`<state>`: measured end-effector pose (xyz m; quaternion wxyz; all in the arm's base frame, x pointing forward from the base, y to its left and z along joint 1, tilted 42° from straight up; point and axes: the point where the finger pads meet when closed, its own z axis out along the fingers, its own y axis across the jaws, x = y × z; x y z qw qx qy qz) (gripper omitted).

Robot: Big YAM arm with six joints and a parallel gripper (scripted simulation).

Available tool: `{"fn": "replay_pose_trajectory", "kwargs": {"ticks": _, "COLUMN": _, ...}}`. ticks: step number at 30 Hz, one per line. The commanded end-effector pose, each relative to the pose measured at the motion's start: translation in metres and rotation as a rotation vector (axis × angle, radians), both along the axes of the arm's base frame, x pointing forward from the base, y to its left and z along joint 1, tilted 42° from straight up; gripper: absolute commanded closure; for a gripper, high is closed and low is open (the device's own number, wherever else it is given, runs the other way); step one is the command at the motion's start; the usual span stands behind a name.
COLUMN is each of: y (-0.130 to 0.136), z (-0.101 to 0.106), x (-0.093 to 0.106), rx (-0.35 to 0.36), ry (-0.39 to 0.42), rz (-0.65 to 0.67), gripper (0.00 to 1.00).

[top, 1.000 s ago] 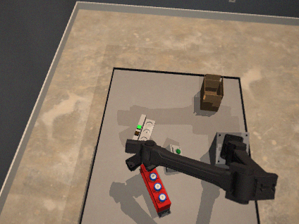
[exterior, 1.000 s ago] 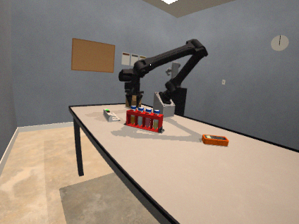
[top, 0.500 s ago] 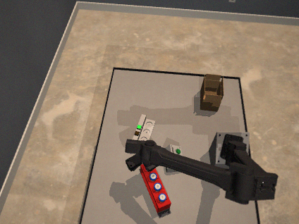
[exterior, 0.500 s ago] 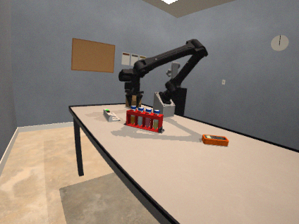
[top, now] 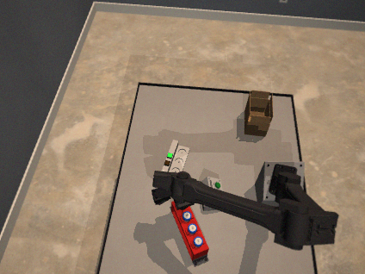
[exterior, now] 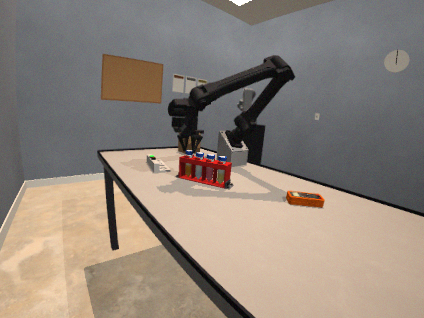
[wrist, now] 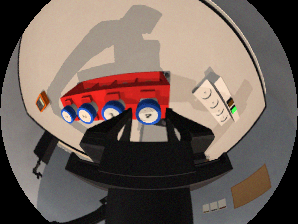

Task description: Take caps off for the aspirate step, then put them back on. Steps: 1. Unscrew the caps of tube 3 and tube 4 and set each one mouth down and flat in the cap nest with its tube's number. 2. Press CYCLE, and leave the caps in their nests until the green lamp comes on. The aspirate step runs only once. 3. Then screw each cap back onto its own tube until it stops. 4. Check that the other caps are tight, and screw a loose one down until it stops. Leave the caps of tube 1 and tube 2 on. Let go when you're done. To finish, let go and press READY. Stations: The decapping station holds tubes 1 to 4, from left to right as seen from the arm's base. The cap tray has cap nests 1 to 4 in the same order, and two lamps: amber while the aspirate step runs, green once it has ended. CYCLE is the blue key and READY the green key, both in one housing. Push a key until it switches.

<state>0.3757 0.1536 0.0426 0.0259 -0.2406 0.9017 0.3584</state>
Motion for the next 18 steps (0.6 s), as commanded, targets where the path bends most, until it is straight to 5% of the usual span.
{"fn": "replay_pose_trajectory", "kwargs": {"ticks": 1, "y": 0.0067, "z": -0.0081, "x": -0.0036, "rx": -0.004, "ry": 0.033, "rz": -0.024, "gripper": 0.51}}
{"fn": "replay_pose_trajectory", "kwargs": {"ticks": 18, "y": 0.0082, "z": -0.0064, "x": -0.0038, "rx": -0.002, "ry": 0.023, "rz": -0.026, "gripper": 0.51}}
